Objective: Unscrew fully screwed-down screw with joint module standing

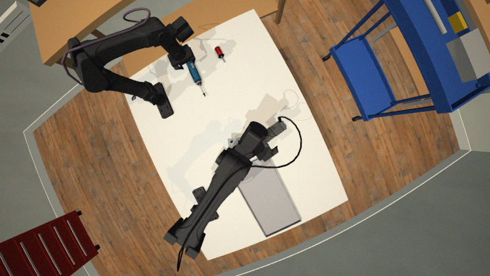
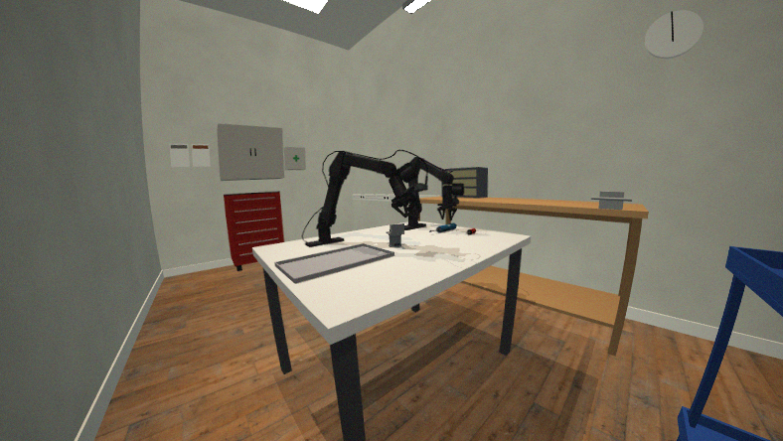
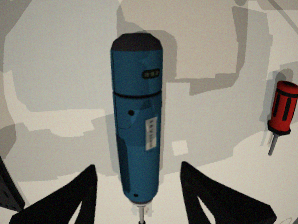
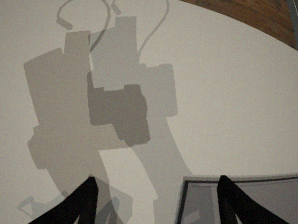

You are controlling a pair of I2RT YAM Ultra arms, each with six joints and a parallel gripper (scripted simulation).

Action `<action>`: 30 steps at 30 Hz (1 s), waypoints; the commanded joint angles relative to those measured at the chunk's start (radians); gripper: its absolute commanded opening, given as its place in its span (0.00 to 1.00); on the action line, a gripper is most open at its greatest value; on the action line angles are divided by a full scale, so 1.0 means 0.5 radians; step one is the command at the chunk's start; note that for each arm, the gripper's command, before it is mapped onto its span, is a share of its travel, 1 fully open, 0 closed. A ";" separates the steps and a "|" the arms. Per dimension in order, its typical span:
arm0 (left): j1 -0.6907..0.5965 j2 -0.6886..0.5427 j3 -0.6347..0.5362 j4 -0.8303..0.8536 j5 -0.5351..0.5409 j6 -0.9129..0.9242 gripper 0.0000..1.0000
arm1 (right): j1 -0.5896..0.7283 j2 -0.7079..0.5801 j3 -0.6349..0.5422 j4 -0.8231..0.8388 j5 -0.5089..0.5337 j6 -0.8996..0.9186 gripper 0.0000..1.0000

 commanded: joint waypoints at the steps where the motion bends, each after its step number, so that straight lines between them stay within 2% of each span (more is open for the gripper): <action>1: -0.006 -0.064 0.068 -0.038 -0.002 0.011 0.65 | -0.114 0.050 0.160 -0.160 -0.133 -0.083 0.86; 5: -0.006 -0.064 0.068 -0.038 -0.002 0.011 0.65 | -0.221 0.152 0.340 -0.299 -0.249 -0.153 0.86; 10: -0.006 -0.064 0.068 -0.038 -0.002 0.011 0.65 | -0.185 0.176 0.382 -0.337 -0.251 -0.157 0.86; 22: -0.006 -0.064 0.068 -0.038 -0.002 0.011 0.65 | -0.552 0.409 0.809 -0.687 -0.621 -0.358 0.86; 30: -0.006 -0.064 0.068 -0.038 -0.002 0.011 0.65 | -0.515 0.417 0.889 -0.753 -0.624 -0.368 0.86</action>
